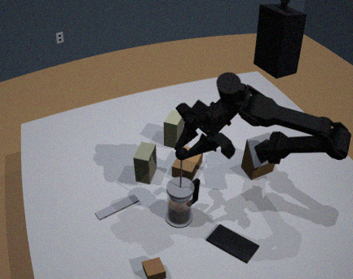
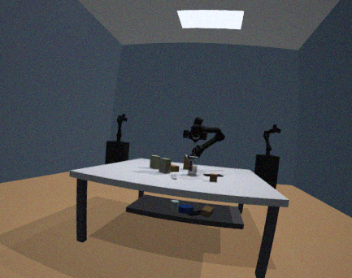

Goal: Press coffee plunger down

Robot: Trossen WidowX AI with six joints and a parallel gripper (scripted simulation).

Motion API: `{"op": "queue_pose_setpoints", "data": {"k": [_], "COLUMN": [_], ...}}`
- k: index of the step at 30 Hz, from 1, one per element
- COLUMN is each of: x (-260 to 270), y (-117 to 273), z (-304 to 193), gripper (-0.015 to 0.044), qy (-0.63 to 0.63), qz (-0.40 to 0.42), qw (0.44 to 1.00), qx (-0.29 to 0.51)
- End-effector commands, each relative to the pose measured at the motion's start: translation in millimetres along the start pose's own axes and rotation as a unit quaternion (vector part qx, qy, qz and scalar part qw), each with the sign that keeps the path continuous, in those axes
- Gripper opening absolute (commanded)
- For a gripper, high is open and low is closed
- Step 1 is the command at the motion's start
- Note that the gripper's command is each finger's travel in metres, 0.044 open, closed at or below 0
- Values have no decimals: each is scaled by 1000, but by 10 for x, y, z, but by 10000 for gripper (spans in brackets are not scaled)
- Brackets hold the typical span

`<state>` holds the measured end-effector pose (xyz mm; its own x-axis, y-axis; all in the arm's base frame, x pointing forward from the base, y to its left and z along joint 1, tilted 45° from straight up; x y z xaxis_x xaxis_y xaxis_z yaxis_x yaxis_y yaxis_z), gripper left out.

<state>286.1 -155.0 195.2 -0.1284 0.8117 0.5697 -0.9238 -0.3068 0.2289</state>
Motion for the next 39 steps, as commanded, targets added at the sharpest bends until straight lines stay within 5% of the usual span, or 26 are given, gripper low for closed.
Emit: {"op": "queue_pose_setpoints", "data": {"k": [1,39], "x": [-6,10], "y": [-9,-374], "z": [-16,-489], "gripper": [128,128], "qy": [-5,-4], "qz": [2,-1], "qw": [1000,1000], "qx": [2,6]}}
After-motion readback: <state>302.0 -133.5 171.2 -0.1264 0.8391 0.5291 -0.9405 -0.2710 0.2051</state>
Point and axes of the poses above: the point midway between the two fingers, 35 mm back from their tips, its own y axis back along the fingers, its own x axis across the jaws, z = x × y, the point moved 2 cm from there along y, back along the fingers, and after that the axes turned 8 degrees about y, right-handed, at the moved point
